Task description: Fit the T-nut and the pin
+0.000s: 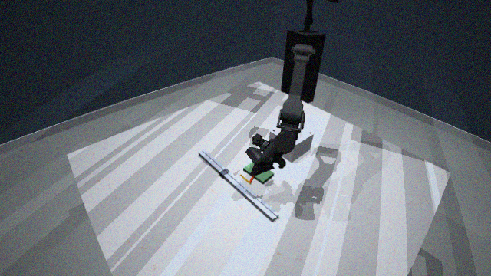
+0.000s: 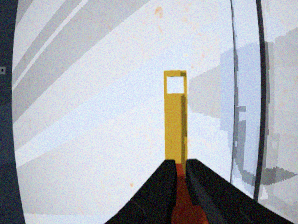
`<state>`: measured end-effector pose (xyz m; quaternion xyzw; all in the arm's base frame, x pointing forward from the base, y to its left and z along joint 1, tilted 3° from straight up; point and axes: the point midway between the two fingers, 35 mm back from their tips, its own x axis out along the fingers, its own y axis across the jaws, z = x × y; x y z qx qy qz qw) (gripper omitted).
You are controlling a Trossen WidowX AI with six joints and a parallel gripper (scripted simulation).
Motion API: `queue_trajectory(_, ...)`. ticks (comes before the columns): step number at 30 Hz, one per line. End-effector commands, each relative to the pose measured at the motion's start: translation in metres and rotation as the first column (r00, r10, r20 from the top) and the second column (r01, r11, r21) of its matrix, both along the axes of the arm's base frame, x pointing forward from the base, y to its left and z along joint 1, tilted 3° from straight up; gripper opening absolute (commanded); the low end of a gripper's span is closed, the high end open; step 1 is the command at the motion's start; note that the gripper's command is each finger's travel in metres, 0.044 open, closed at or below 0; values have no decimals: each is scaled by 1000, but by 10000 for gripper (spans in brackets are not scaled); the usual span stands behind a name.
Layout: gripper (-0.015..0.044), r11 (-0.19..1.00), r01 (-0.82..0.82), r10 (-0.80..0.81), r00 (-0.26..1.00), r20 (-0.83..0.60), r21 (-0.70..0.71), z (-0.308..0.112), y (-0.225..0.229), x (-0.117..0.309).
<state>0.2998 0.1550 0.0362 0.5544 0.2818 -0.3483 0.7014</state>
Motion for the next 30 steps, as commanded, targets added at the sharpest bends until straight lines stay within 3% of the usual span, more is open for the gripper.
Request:
queue_trajectory(1, -150, 1000, 6, -6, 1000, 17, 3, 0, -1, -1)
queue_trajectory(30, -150, 999, 11, -15, 994, 108, 35, 0, -6, -11)
